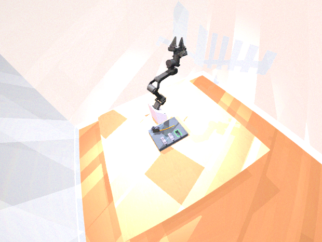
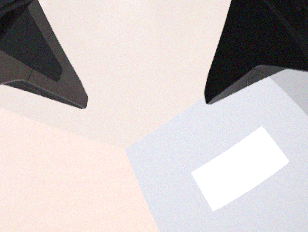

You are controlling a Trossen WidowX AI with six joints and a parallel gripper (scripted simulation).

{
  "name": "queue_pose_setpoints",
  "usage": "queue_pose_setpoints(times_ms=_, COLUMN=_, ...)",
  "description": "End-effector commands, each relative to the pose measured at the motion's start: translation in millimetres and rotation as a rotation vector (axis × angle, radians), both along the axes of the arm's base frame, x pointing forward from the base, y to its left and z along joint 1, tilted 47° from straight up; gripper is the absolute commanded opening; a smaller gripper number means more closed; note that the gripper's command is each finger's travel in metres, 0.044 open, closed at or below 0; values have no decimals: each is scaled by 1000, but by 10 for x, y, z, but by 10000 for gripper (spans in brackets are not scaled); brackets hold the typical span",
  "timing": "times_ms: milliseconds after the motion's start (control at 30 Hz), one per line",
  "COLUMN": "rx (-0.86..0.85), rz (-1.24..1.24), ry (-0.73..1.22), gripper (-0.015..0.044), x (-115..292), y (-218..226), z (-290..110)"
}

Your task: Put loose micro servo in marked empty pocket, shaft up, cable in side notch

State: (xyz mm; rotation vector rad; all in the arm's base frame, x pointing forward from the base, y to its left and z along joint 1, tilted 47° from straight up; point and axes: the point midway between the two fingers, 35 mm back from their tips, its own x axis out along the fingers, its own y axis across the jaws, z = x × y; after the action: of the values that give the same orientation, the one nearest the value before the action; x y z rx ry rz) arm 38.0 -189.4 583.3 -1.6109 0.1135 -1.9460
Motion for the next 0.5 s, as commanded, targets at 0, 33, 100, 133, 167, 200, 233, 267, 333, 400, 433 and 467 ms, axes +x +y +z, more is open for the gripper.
queue_pose_setpoints(times_ms=0, rx=-43, rz=-42, ry=4, gripper=440, x=-94, y=147, z=58)
queue_pose_setpoints(times_ms=33, rx=-53, rz=-61, ry=3, gripper=440, x=-126, y=183, z=75)
queue_pose_setpoints(times_ms=100, rx=-80, rz=-105, ry=6, gripper=440, x=-198, y=276, z=110)
queue_pose_setpoints(times_ms=133, rx=-93, rz=-124, ry=13, gripper=440, x=-217, y=303, z=121)
queue_pose_setpoints(times_ms=167, rx=-109, rz=-129, ry=10, gripper=440, x=-240, y=344, z=131)
queue_pose_setpoints(times_ms=200, rx=-126, rz=-134, ry=6, gripper=440, x=-266, y=390, z=141)
queue_pose_setpoints(times_ms=233, rx=-130, rz=-143, ry=9, gripper=440, x=-276, y=411, z=146)
queue_pose_setpoints(times_ms=267, rx=-137, rz=-151, ry=9, gripper=440, x=-294, y=438, z=152)
queue_pose_setpoints(times_ms=333, rx=-148, rz=-170, ry=9, gripper=440, x=-320, y=480, z=164)
queue_pose_setpoints(times_ms=400, rx=-162, rz=-180, ry=10, gripper=440, x=-336, y=527, z=178)
queue_pose_setpoints(times_ms=433, rx=-169, rz=-193, ry=10, gripper=440, x=-352, y=553, z=186)
queue_pose_setpoints(times_ms=467, rx=-174, rz=-205, ry=9, gripper=440, x=-372, y=578, z=190)
